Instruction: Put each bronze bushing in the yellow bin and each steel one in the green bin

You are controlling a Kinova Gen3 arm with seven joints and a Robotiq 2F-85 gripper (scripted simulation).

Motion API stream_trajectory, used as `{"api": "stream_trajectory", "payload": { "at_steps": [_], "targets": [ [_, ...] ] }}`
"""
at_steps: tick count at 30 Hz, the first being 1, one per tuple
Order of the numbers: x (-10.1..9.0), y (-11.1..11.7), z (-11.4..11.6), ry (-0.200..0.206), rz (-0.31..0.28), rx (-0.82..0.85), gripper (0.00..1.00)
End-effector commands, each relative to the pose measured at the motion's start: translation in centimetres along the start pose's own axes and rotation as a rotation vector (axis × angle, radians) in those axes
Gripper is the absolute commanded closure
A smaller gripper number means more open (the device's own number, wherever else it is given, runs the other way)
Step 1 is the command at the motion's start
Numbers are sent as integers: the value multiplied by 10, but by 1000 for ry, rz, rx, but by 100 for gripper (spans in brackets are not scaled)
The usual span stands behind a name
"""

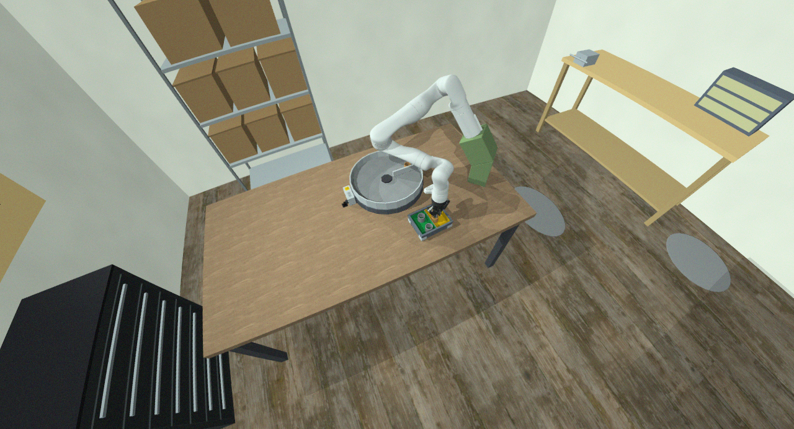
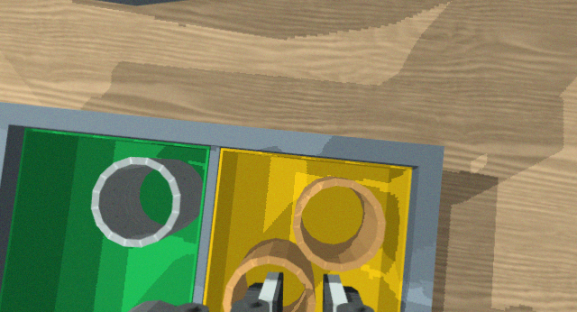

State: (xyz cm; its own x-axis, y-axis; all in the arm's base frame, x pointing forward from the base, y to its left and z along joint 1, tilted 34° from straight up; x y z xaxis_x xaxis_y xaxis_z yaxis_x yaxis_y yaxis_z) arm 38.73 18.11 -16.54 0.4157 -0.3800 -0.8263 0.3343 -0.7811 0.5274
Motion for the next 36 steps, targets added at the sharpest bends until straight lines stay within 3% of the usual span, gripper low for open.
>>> {"api": "stream_trajectory", "payload": {
  "at_steps": [1, 36],
  "targets": [
    [-2, 0, -1, 3, -1, -1, 81],
    [-11, 0, -1, 3, -1, -1, 81]
  ]
}}
Point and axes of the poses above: the point where the finger pads meet when closed, its own x axis out along the fingers, its own z axis across the jaws, y = z × x, the point moved 2 cm from there along -x, back along the fingers, and after that the axes turned 13 degrees about -x, right-handed, at the moved point
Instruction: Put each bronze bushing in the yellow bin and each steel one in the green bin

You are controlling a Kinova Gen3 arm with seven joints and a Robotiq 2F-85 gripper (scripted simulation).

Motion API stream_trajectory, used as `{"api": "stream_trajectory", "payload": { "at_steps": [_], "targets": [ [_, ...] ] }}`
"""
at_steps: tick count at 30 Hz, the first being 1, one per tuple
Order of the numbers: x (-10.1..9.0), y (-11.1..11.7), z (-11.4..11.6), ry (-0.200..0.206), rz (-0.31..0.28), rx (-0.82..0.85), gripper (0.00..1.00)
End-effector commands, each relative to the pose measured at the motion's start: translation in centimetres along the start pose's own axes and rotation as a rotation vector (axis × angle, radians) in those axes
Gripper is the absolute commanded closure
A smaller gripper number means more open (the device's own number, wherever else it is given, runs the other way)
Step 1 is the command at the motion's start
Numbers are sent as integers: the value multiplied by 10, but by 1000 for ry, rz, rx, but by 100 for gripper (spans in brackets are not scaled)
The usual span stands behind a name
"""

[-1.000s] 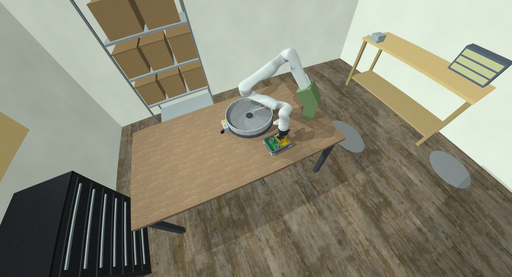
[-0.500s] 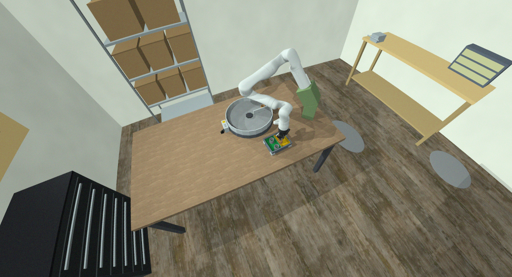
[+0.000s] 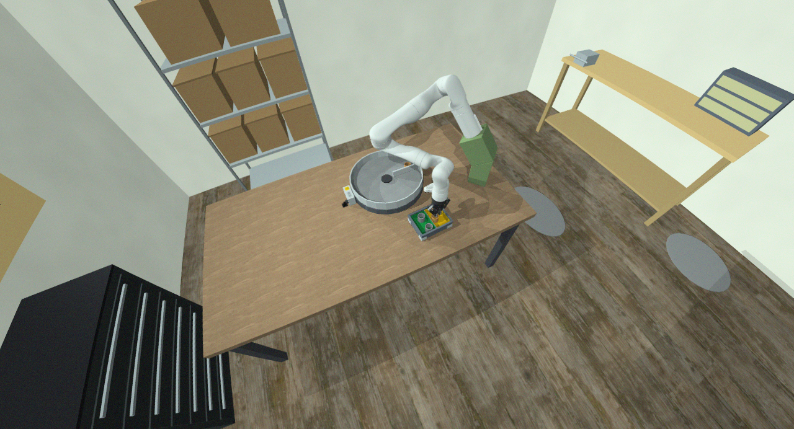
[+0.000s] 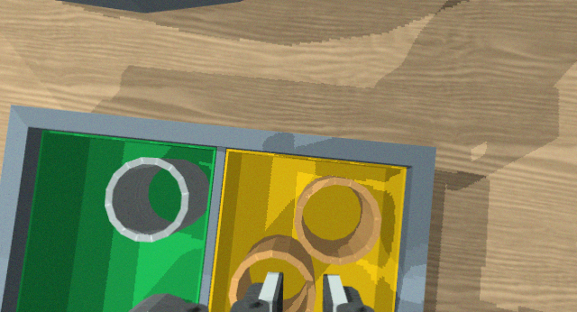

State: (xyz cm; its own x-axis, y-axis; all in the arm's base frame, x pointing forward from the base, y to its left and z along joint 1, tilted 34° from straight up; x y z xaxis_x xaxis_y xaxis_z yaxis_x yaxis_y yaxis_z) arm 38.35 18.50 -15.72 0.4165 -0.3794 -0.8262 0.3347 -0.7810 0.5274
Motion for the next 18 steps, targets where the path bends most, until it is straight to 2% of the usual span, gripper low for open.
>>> {"api": "stream_trajectory", "payload": {
  "at_steps": [1, 18],
  "targets": [
    [-2, 0, -1, 2, -1, 0, 81],
    [-7, 0, -1, 2, -1, 0, 81]
  ]
}}
Point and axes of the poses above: the point where the finger pads meet when closed, its own x axis out along the fingers, its own z axis across the jaws, y = z × x, the point moved 2 cm from there along -x, back along the fingers, and after that the axes turned 13 degrees about -x, right-handed, at the moved point
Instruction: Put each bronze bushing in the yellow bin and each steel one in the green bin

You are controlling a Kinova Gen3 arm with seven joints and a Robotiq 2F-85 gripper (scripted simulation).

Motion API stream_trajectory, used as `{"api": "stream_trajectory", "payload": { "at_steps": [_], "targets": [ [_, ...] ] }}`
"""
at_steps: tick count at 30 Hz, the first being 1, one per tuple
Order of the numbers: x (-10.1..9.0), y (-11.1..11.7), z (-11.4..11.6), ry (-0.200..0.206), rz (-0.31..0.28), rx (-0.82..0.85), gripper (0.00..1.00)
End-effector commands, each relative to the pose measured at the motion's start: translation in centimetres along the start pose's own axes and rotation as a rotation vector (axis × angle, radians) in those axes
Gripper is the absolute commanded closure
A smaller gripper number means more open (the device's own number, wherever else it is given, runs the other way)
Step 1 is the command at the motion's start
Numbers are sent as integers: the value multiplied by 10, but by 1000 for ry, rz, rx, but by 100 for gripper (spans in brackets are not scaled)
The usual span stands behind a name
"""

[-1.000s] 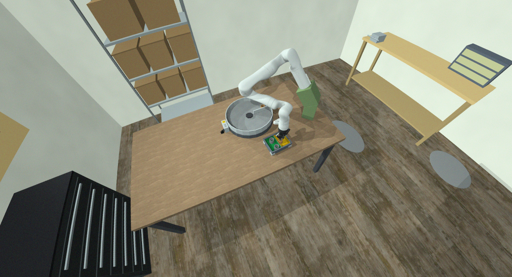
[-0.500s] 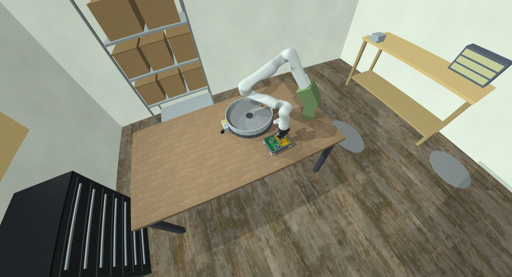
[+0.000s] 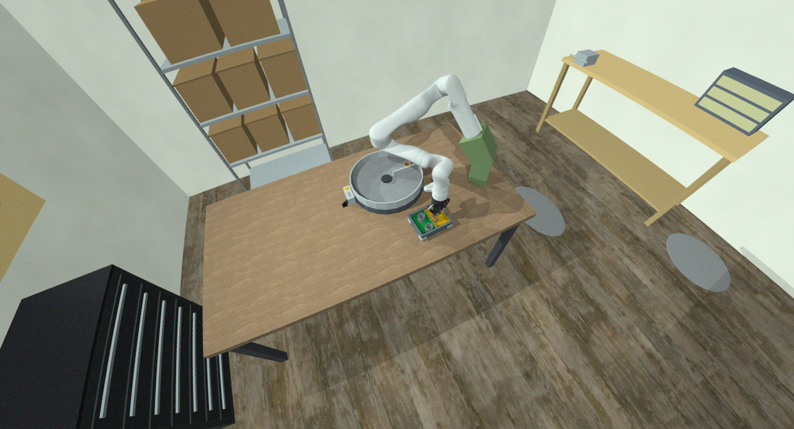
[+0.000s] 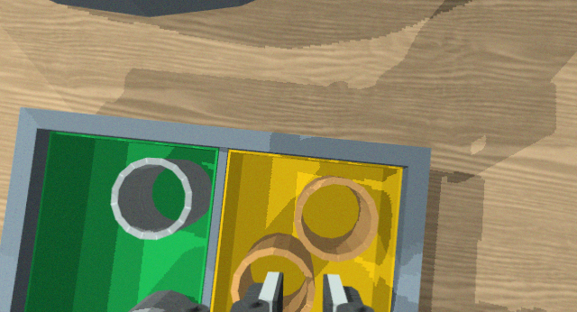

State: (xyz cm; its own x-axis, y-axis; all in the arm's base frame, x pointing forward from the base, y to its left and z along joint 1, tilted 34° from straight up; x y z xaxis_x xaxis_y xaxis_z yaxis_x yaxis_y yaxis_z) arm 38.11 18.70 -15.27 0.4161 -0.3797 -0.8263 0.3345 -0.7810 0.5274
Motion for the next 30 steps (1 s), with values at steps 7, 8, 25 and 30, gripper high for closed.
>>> {"api": "stream_trajectory", "payload": {
  "at_steps": [7, 8, 25, 30],
  "targets": [
    [-4, 0, -1, 3, -1, 0, 81],
    [-4, 0, -1, 3, -1, 0, 81],
    [-60, 0, -1, 2, -1, 0, 81],
    [-116, 0, -1, 3, -1, 0, 81]
  ]
}}
Point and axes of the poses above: the point where the finger pads meet when closed, its own x axis out along the fingers, its own z axis across the jaws, y = z × x, the point moved 2 cm from there along -x, back along the fingers, and after that the axes turned 13 degrees about -x, right-handed, at the moved point
